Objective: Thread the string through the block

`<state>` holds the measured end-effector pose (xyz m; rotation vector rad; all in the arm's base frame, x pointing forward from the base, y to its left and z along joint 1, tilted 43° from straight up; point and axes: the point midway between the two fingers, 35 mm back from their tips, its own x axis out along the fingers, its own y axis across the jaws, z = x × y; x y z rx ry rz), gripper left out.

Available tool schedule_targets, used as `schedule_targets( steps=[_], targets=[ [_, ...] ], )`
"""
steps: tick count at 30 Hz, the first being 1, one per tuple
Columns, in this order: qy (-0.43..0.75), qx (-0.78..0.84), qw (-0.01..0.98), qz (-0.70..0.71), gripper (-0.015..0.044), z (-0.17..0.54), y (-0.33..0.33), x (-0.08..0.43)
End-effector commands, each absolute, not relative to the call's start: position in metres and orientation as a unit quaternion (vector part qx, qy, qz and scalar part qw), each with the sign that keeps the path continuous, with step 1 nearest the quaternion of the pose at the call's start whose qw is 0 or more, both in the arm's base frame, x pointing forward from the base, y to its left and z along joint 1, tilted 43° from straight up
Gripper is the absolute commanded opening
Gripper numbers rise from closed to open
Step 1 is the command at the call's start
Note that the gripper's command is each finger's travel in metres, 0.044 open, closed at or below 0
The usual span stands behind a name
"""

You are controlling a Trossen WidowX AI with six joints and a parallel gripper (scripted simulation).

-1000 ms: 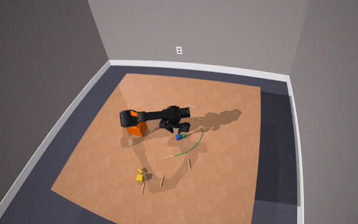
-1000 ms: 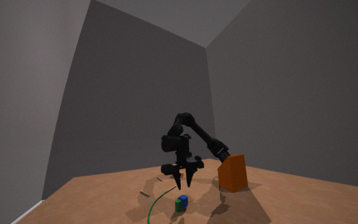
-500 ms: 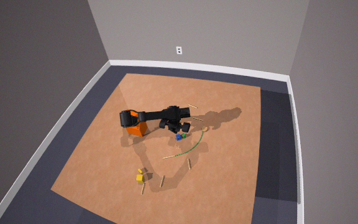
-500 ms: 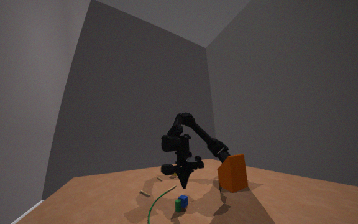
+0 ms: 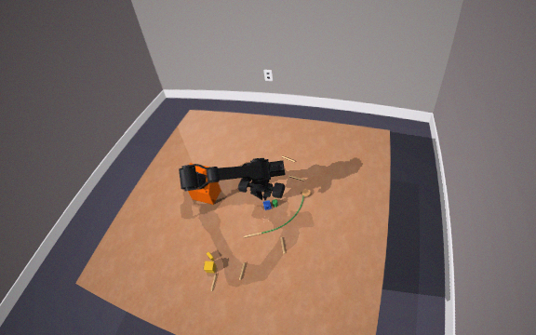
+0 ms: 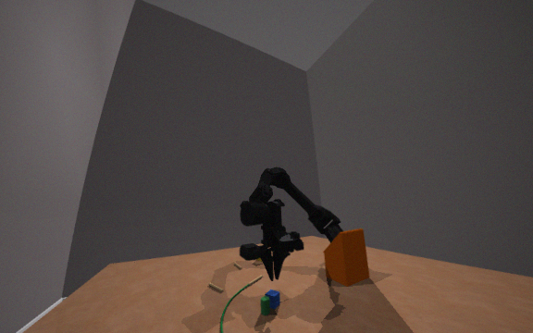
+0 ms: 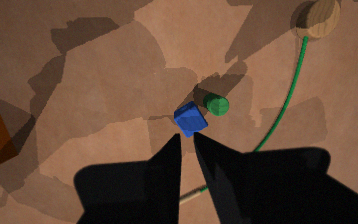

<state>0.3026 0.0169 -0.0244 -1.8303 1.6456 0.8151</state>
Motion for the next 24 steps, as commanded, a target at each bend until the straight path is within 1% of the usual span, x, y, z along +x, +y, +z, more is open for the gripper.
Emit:
schedule_targets(
  steps=[1, 4, 6, 15, 24],
  targets=[
    [0.611, -0.68, 0.271, 0.303, 0.0157, -0.0244, 0.0169, 0.3026],
    [0.611, -0.68, 0.271, 0.303, 0.0236, -0.0244, 0.0169, 0.3026],
    [0.611, -0.68, 0.271, 0.303, 0.0239, -0.0244, 0.0169, 0.3026],
    [0.611, -0.68, 0.271, 0.303, 0.0002, -0.0244, 0.0169, 0.3026],
    [0.611, -0.68, 0.271, 0.303, 0.0, -0.0244, 0.0169, 0.3026]
  ],
)
